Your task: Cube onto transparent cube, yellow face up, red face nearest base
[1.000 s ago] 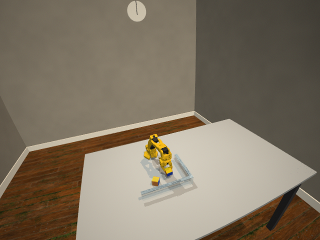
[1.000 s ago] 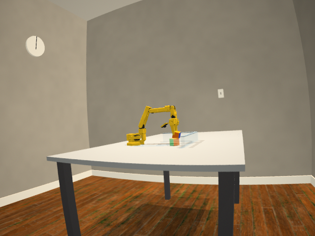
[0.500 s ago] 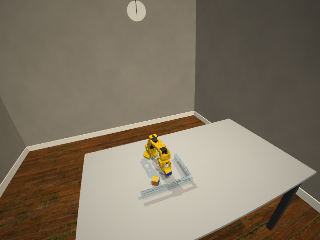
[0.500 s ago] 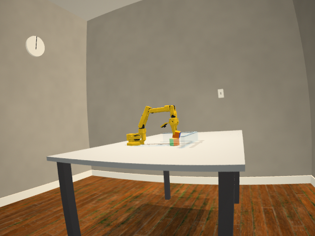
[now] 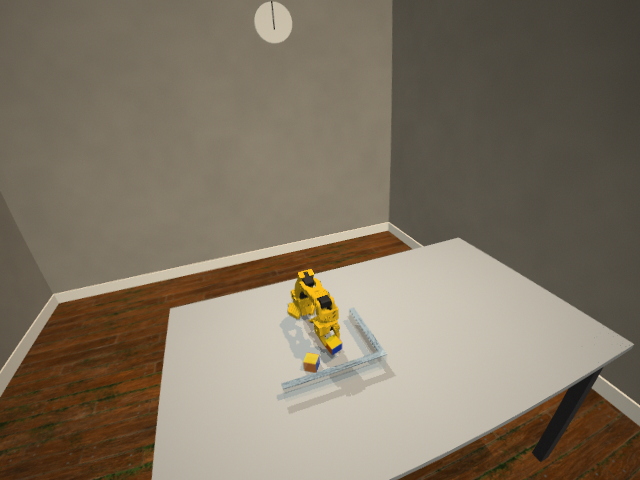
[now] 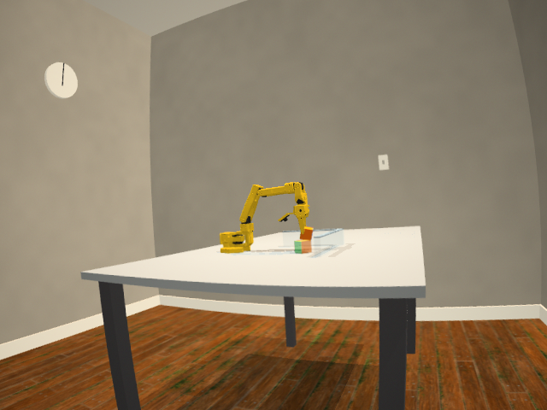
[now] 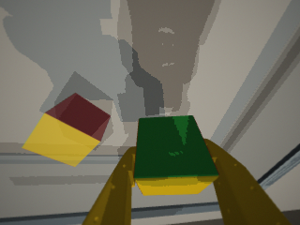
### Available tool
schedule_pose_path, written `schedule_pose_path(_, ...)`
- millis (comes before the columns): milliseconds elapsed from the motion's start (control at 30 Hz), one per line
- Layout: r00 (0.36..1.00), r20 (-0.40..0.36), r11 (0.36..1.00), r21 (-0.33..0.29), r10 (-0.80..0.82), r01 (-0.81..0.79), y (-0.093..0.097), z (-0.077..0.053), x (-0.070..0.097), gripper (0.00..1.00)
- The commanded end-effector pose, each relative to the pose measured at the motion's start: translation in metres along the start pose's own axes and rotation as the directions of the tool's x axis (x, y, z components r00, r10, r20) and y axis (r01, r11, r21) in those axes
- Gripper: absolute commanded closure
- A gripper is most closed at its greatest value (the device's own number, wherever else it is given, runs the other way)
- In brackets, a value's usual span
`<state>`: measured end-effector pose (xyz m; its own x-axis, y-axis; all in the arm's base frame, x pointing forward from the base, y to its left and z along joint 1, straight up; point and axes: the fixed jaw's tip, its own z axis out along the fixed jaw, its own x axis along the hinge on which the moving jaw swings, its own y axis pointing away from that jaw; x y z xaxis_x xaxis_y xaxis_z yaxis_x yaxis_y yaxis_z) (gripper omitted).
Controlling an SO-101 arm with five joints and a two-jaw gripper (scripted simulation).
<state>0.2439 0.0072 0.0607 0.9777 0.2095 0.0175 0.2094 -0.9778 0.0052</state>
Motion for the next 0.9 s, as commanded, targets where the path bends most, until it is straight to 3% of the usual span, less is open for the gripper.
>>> schedule_pose_path(0,0.973,-0.224,0.998,-0.047,-0.051,0.042,0.009,-0.043,0.023,0.78)
schedule_pose_path(867,0.91,-0.225,0.934,-0.16,-0.349,0.319,0.037,-0.049,0.027,0.78)
